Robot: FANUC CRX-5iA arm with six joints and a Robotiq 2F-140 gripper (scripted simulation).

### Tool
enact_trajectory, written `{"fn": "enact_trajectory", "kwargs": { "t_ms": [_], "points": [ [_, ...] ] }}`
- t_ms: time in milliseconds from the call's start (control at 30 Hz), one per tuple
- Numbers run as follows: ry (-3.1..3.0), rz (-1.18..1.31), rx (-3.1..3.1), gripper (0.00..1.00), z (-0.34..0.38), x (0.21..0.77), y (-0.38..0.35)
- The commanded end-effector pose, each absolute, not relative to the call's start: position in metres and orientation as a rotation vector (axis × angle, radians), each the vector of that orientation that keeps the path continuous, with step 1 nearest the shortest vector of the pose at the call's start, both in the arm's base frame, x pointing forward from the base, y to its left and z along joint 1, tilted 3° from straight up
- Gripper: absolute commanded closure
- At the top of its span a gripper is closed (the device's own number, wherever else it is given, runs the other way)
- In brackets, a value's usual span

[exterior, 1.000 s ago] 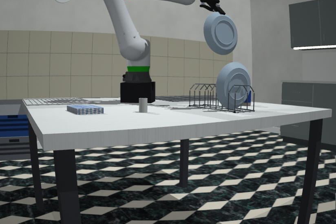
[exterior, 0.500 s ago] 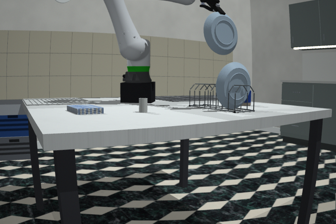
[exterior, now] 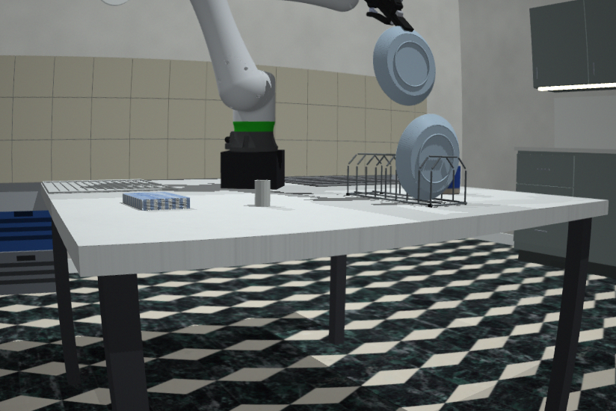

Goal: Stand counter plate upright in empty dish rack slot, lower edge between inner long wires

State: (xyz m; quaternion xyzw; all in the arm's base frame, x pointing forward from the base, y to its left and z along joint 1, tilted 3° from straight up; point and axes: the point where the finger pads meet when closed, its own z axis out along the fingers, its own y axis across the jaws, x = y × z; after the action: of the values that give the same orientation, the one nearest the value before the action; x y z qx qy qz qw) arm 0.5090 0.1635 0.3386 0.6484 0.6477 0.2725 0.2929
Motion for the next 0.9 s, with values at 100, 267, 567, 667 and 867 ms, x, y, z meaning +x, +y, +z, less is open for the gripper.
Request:
{"fn": "enact_trajectory", "kwargs": {
  "t_ms": [100, 267, 567, 667, 867],
  "points": [
    [1.730, 0.722, 1.732, 0.90, 0.330, 0.510, 0.163],
    [1.733, 0.719, 1.735, 0.90, 0.325, 0.510, 0.163],
    [1.735, 0.716, 1.738, 0.90, 0.321, 0.510, 0.163],
    [1.735, 0.716, 1.738, 0.90, 0.321, 0.510, 0.163],
    [1.735, 0.716, 1.738, 0.90, 0.321, 0.510, 0.163]
  ]
}}
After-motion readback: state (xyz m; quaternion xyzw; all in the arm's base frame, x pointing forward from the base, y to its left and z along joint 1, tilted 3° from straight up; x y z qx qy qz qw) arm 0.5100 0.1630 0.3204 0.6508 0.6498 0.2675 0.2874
